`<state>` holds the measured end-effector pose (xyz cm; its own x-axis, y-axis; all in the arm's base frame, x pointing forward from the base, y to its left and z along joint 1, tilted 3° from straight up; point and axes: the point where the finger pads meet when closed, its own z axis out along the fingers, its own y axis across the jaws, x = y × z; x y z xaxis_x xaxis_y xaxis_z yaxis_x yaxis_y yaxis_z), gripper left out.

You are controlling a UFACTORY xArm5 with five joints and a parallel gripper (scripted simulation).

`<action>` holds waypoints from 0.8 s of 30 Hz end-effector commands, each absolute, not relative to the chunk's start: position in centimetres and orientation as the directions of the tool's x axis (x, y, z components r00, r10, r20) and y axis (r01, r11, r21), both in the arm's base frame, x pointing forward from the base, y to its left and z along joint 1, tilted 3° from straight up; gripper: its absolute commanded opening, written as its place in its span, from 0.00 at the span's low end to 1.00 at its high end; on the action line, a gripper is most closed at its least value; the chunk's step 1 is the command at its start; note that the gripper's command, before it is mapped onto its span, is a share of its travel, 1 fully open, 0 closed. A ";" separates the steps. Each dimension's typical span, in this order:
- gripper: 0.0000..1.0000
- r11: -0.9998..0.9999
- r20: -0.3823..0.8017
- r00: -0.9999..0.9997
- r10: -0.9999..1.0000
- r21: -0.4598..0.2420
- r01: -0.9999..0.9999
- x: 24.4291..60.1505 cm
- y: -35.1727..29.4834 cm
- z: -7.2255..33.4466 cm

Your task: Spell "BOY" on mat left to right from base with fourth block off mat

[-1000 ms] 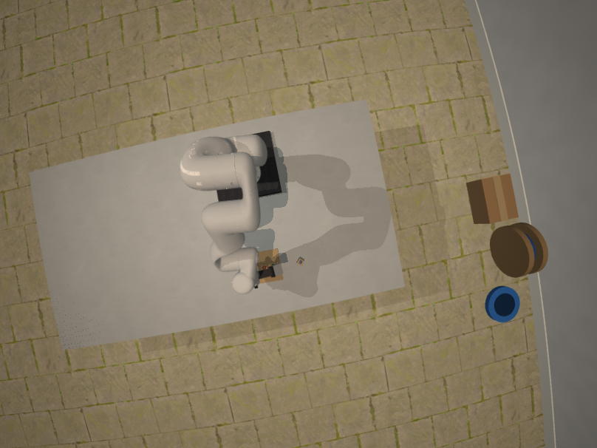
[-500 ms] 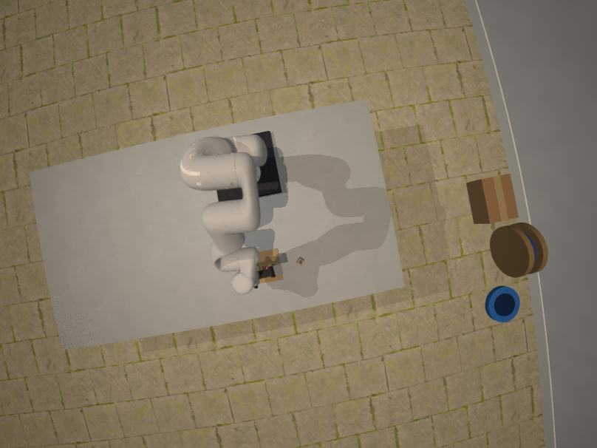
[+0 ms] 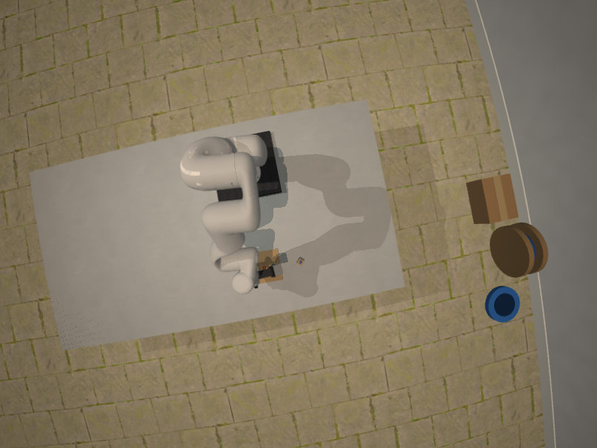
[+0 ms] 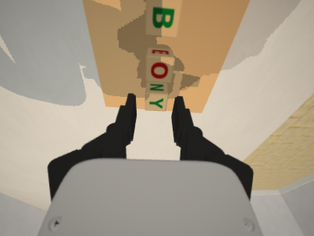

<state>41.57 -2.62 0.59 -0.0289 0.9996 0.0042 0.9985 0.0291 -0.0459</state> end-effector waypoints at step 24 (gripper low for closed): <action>0.45 0.029 0.004 -0.029 1.000 -0.042 0.999 41.6 -2.5 -2.1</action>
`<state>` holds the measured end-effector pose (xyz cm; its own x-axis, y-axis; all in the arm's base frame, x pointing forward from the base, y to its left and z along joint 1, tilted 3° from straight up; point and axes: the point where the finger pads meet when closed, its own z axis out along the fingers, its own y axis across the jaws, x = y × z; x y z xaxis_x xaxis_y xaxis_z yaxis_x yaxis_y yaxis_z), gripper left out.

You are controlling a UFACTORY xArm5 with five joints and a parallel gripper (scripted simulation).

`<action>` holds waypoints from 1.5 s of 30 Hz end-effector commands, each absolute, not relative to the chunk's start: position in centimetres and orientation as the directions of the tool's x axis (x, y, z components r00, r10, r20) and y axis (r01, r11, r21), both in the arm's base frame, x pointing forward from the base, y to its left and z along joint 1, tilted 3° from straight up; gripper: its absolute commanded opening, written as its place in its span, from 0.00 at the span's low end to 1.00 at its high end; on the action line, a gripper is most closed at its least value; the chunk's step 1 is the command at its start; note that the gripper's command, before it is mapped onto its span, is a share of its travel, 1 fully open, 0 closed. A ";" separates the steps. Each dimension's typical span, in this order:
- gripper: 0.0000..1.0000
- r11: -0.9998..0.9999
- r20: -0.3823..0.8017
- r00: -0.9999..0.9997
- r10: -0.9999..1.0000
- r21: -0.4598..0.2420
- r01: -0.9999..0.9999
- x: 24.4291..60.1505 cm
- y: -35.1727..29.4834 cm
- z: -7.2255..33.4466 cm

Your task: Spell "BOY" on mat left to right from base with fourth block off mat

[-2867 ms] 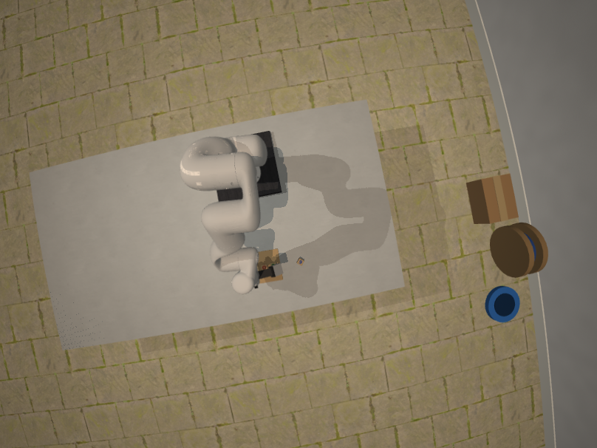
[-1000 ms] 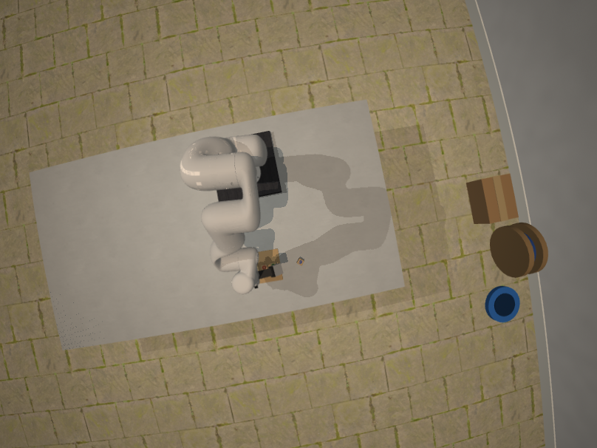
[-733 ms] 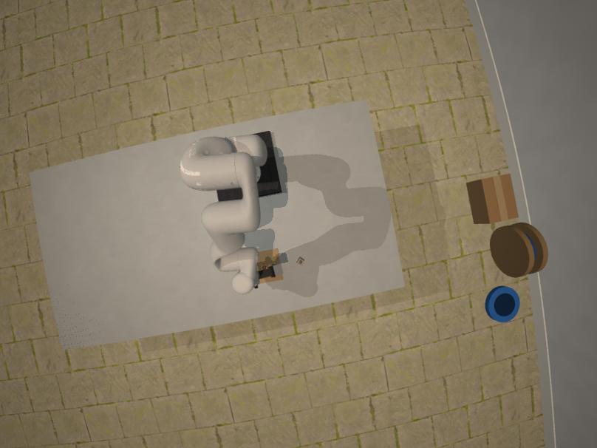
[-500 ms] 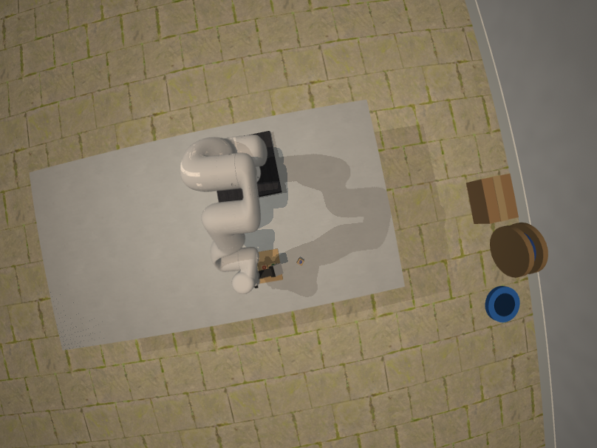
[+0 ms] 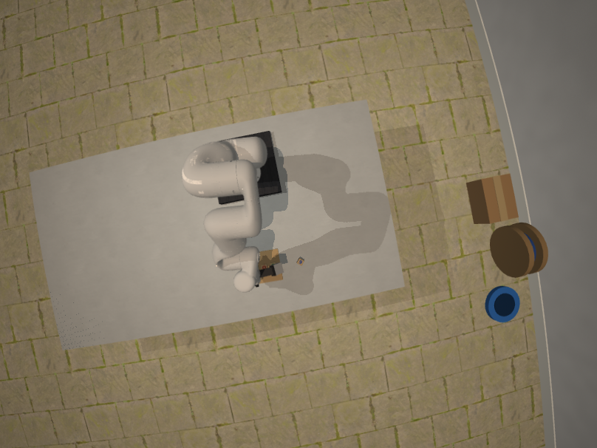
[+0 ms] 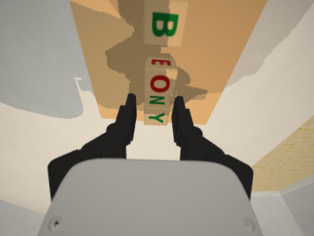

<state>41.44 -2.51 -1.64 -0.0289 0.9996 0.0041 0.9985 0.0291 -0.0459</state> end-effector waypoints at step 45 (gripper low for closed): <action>0.42 0.029 0.004 -0.029 1.000 -0.042 0.999 41.6 -2.5 -2.2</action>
